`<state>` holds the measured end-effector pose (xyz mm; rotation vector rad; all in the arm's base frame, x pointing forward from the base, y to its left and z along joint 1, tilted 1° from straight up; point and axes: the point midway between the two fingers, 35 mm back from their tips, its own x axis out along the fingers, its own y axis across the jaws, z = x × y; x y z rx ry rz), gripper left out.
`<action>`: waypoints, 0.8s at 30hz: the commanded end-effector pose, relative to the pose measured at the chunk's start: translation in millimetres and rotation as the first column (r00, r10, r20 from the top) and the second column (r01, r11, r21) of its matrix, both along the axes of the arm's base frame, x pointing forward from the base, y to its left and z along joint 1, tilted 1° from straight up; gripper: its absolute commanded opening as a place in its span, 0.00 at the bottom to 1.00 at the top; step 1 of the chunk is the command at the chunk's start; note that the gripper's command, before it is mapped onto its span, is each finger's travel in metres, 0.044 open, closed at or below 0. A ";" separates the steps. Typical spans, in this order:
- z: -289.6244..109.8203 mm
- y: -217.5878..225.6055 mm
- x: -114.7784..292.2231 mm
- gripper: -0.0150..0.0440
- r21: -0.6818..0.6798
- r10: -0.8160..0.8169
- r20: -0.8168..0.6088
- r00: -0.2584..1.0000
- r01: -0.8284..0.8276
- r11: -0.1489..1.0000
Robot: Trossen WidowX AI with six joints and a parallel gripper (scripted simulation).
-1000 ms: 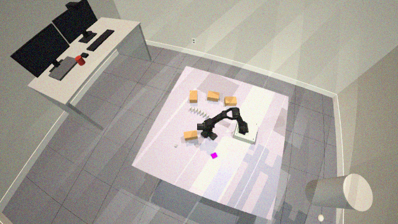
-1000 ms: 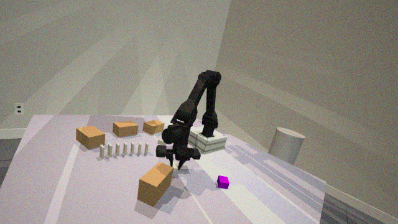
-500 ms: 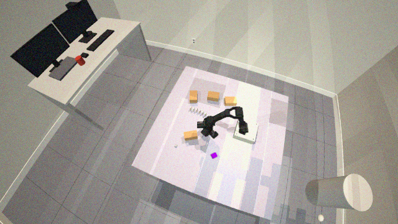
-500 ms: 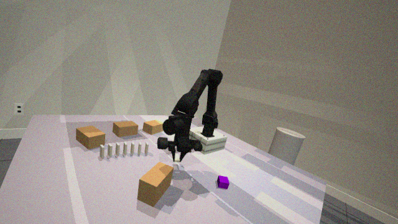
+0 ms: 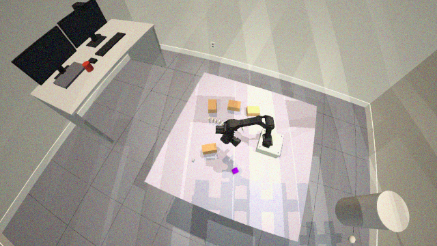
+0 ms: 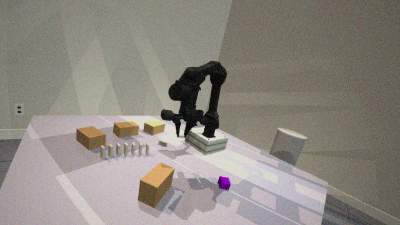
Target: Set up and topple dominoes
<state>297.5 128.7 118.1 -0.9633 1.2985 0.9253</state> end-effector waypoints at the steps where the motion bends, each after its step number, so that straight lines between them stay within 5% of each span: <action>1: 1.4 15.6 -8.6 0.44 -0.010 0.132 -0.006 0.991 -0.132 0.991; 7: -1.2 16.5 -7.5 0.44 0.008 0.126 -0.005 0.992 -0.126 0.992; 24: -45.6 28.5 18.5 0.44 0.460 0.022 0.044 0.999 -0.040 0.887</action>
